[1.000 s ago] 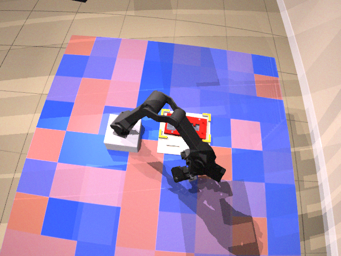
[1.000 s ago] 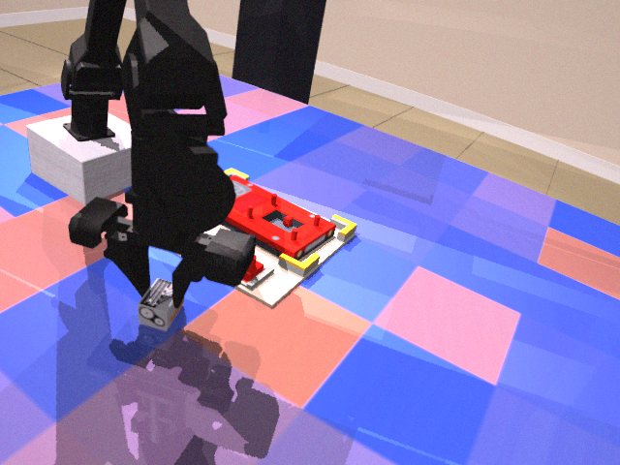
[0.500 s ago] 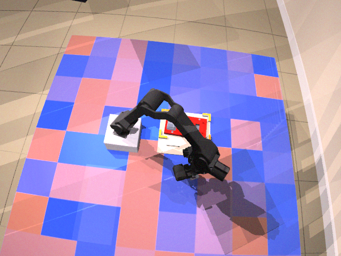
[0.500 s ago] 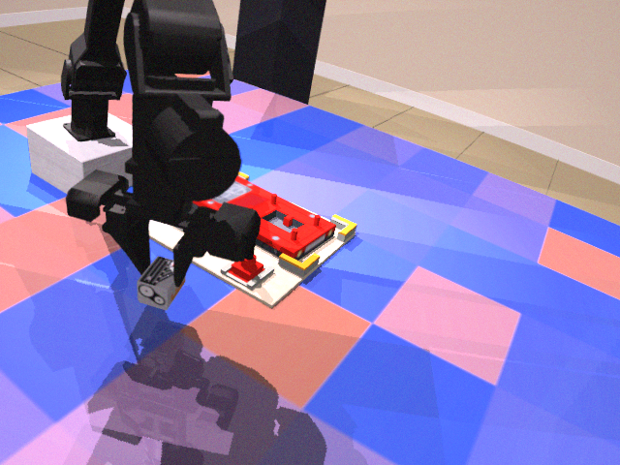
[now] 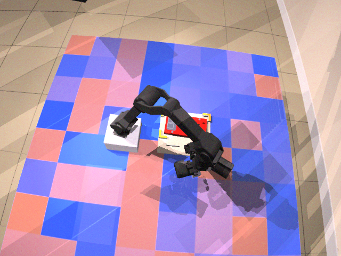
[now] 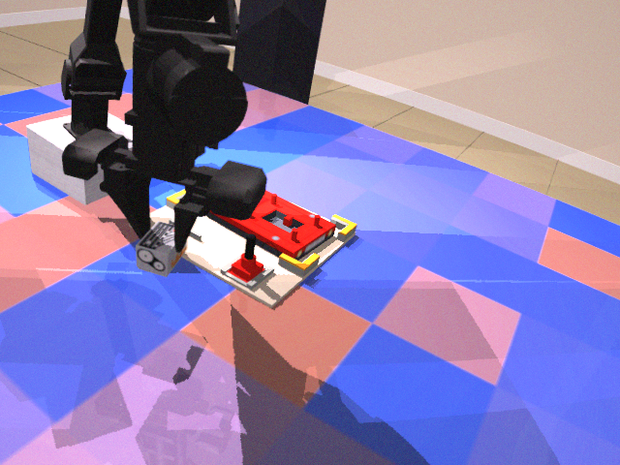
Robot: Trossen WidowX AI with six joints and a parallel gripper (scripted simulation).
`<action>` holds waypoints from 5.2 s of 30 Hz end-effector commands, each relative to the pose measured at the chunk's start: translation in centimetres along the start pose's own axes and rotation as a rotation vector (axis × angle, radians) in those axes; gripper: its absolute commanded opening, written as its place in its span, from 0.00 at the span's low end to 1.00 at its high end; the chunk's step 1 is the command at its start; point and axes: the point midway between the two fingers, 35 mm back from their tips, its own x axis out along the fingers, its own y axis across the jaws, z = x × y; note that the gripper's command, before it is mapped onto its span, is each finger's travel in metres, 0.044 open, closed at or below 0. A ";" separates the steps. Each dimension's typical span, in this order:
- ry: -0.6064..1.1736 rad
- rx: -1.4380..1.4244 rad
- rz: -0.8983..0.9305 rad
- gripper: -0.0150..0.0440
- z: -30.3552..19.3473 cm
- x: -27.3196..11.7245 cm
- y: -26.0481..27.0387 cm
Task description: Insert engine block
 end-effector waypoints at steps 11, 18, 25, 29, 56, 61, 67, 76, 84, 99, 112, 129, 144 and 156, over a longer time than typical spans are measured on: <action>0.011 -0.011 -0.005 0.25 0.3 -4.5 0.3; 0.010 0.075 -0.005 0.25 1.1 -4.1 -0.4; 0.009 0.245 -0.007 0.25 2.8 -3.4 -1.9; 0.008 0.339 -0.008 0.25 3.8 -3.0 -2.7; -0.001 1.003 -0.010 0.25 11.2 -0.3 -6.7; -0.003 1.129 -0.010 0.25 12.7 0.2 -7.2; -0.006 1.281 -0.009 0.25 14.5 0.8 -7.7; -0.010 1.509 -0.007 0.25 17.2 1.7 -8.2; -0.013 1.712 -0.005 0.25 19.5 2.5 -8.3; -0.018 1.993 -0.001 0.39 22.6 3.4 -8.3; -0.018 2.036 -0.001 0.52 22.6 3.4 -8.3; -0.017 1.841 -0.003 0.52 22.5 3.3 -8.4; -0.018 2.080 0.000 0.52 22.5 3.4 -8.3; -0.018 1.911 -0.002 0.52 22.5 3.6 -8.3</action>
